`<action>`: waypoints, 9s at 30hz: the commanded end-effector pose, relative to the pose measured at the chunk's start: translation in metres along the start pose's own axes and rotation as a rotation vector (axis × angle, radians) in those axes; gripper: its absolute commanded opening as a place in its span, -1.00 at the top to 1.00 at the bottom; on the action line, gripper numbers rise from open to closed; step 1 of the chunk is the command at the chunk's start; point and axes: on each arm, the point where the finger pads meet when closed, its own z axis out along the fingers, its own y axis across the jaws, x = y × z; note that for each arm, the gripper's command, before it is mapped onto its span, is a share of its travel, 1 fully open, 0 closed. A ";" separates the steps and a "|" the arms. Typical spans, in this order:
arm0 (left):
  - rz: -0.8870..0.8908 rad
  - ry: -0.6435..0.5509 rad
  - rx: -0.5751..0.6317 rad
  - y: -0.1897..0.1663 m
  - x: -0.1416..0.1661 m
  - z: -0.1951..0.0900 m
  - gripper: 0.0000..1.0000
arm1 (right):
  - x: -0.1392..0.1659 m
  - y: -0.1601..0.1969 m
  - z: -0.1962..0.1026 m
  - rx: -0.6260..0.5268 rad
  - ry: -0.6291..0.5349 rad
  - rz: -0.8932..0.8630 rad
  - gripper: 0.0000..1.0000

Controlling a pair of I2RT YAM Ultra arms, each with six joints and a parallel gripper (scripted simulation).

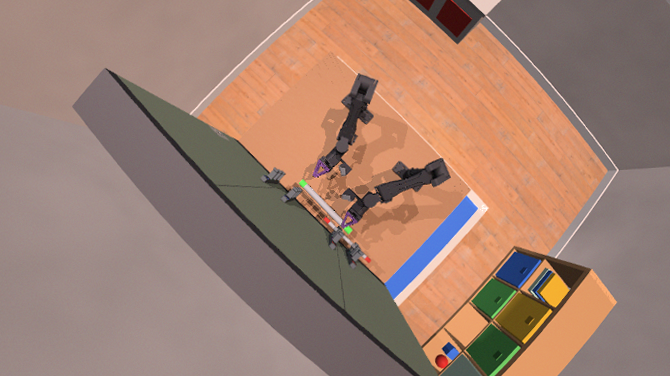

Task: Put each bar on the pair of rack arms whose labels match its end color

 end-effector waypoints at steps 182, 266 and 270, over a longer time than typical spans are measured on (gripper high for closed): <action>-0.095 -0.003 -0.160 0.060 0.009 -0.009 1.00 | 0.001 -0.025 0.075 0.034 0.001 0.017 -1.00; -0.095 -0.003 -0.158 0.064 0.005 -0.011 1.00 | -0.001 -0.019 0.071 0.036 0.001 0.020 1.00; -0.095 -0.003 -0.158 0.063 0.005 -0.012 1.00 | -0.001 -0.019 0.071 0.036 0.001 0.020 1.00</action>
